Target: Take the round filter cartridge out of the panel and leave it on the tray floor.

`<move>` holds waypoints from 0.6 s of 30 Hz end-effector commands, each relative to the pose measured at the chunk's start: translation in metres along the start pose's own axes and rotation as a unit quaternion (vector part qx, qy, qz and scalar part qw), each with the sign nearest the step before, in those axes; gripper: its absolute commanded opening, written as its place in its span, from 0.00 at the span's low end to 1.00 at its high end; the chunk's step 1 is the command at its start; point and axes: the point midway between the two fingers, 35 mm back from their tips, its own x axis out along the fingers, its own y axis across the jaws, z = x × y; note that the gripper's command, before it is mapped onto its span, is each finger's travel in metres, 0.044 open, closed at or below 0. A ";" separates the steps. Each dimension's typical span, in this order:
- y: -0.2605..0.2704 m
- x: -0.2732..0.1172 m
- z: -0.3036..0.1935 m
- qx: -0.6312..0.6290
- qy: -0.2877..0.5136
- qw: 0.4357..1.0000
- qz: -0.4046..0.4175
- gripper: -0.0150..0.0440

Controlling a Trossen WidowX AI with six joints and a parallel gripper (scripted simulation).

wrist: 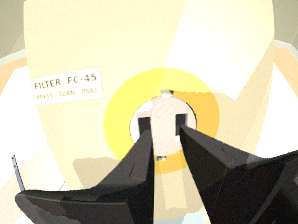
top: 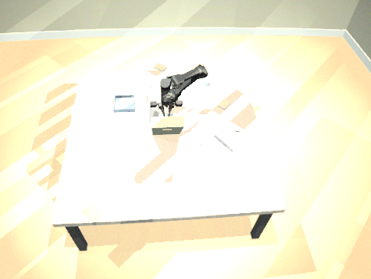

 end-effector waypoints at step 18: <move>0.000 0.001 0.001 0.003 0.001 1.000 -0.001 0.41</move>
